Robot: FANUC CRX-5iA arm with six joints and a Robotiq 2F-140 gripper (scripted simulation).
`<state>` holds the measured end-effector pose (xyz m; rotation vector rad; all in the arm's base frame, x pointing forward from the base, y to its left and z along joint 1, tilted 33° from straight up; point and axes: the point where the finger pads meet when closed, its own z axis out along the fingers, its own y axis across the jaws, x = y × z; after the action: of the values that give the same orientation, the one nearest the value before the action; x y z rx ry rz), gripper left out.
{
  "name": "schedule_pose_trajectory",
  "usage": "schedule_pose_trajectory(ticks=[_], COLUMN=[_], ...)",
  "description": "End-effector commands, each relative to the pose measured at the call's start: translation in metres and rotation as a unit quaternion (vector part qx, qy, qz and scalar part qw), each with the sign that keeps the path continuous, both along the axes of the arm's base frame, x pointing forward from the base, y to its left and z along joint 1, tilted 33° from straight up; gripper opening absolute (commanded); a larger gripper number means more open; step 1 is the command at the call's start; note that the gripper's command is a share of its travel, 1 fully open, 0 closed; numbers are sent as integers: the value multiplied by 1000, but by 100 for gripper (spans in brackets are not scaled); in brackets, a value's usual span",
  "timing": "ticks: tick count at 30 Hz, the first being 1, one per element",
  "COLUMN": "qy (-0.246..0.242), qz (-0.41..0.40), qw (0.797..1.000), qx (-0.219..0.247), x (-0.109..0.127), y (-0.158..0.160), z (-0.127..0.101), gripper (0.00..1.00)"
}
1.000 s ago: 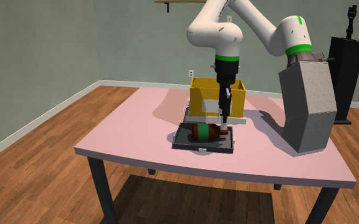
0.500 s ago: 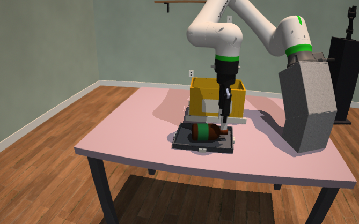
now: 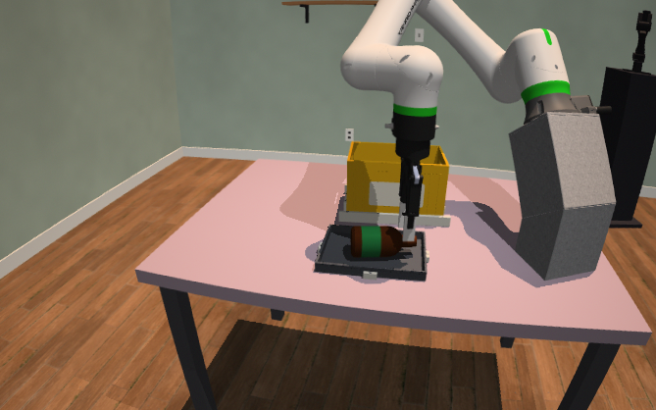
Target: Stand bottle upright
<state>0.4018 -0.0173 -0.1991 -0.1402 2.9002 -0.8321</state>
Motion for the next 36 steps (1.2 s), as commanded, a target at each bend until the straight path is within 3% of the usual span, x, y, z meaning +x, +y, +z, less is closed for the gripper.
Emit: schedule_pose_trajectory(ticks=[1,36], qy=[0,0], qz=[0,0], qw=[1000,1000], qx=[0,0], x=[1,5], y=[-2,-16], z=[-3,-27], gripper=[38,38])
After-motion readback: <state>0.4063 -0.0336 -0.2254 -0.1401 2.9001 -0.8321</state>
